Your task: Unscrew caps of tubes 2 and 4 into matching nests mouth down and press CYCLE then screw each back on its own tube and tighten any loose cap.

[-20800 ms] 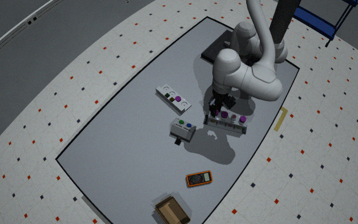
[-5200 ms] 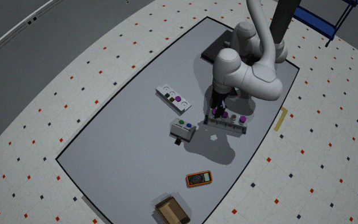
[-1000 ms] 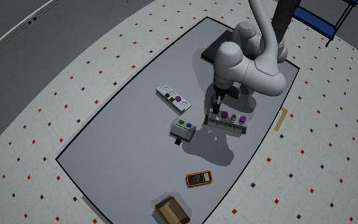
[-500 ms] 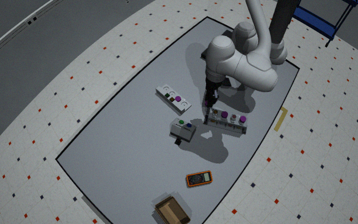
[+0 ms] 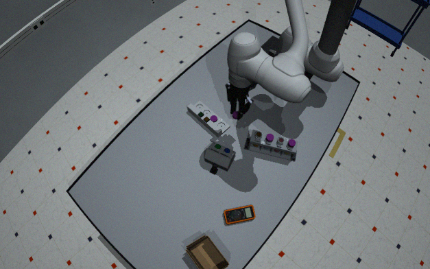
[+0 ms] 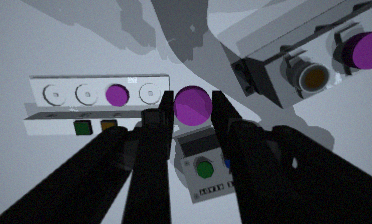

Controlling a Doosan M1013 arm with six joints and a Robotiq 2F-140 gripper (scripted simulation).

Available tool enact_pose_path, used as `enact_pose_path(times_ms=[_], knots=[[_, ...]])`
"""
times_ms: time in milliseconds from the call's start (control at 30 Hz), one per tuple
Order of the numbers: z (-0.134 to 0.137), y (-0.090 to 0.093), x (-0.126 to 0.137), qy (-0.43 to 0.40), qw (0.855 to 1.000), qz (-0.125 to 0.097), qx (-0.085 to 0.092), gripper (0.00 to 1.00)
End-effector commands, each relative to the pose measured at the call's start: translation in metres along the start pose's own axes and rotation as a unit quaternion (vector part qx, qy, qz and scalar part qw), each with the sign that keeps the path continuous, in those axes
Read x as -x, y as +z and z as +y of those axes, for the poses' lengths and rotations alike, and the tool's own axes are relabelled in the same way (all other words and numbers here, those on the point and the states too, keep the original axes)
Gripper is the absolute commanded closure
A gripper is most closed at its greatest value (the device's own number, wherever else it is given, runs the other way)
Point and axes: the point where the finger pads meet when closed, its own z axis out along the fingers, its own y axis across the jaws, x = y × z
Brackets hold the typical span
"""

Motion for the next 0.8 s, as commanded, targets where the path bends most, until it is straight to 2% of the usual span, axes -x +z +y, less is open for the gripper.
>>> enact_pose_path(times_ms=[0,300,367,767], knots=[[-0.034,0.0,0.006,-0.014,1.0,0.004,0.012,0.7],[-0.102,0.002,0.016,-0.014,1.0,0.004,0.012,0.7],[-0.102,0.002,0.016,-0.014,1.0,0.004,0.012,0.7],[-0.197,0.004,0.03,-0.014,1.0,0.004,0.012,0.7]])
